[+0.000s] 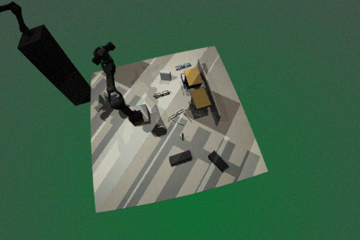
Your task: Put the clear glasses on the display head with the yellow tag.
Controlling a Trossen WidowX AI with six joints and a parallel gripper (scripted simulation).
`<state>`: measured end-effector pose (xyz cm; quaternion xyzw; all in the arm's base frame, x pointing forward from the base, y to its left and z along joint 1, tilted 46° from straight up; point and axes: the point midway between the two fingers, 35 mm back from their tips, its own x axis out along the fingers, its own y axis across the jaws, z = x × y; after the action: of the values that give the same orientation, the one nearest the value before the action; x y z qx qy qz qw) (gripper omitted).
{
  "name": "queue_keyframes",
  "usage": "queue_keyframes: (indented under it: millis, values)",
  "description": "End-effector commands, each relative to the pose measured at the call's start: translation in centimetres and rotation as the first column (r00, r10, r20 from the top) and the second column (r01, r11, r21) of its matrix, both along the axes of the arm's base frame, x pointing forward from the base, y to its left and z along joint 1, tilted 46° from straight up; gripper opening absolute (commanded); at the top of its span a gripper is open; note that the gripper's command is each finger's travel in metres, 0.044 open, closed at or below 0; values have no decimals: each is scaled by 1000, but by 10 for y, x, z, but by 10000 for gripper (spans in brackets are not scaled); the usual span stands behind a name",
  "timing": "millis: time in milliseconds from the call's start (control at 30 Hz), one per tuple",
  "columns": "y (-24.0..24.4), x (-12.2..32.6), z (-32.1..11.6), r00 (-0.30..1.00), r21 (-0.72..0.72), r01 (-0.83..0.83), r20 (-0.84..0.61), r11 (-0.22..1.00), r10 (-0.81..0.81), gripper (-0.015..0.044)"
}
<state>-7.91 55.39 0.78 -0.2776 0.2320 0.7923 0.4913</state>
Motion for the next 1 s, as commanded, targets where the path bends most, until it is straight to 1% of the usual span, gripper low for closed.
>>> queue_keyframes:
  millis: [0,233,367,500,733,967]
  values:
    - [-12,74,-12,982,-90,188,48,978,-185,200]
    - [-52,186,-28,882,-211,470,159,857,-444,200]
    - [-87,245,-36,793,-271,609,234,745,-563,200]
    - [-131,297,-43,687,-323,727,319,606,-653,200]
    - [-226,372,-53,482,-391,866,481,313,-733,200]
    - [-338,418,-53,288,-423,906,643,-15,-710,200]
